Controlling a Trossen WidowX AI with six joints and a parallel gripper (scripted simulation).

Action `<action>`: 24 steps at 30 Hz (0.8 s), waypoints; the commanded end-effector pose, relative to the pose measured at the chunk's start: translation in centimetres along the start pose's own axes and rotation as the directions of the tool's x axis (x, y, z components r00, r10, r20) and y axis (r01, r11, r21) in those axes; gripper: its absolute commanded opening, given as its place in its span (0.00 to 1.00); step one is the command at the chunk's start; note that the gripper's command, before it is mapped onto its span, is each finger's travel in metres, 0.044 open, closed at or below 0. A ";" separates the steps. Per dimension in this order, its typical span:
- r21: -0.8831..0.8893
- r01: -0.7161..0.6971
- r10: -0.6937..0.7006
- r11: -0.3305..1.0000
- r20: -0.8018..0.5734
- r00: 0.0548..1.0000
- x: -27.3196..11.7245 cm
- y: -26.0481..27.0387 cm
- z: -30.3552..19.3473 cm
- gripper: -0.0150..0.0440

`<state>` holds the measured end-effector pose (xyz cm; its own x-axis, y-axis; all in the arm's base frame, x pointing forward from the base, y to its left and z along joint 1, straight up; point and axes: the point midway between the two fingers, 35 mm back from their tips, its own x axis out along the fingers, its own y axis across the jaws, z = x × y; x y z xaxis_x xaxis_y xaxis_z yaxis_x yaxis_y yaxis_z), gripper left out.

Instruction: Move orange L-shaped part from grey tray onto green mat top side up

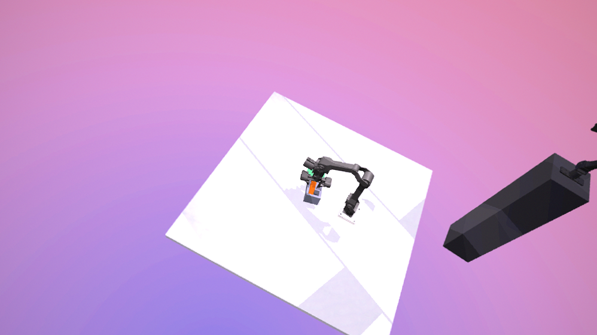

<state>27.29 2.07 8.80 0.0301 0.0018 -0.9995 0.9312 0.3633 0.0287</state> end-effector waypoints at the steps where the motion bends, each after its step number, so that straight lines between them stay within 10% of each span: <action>1: 0.004 0.002 -0.002 1.000 0.001 1.000 0.4 0.0 0.0 0.73; 6: 0.000 0.001 -0.001 1.000 0.000 1.000 0.1 0.0 0.0 0.51; 24: 0.000 0.001 -0.001 1.000 0.000 1.000 0.1 0.0 0.0 0.25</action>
<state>27.26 2.07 8.63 0.0282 0.0017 -0.9996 0.9314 0.3630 0.0269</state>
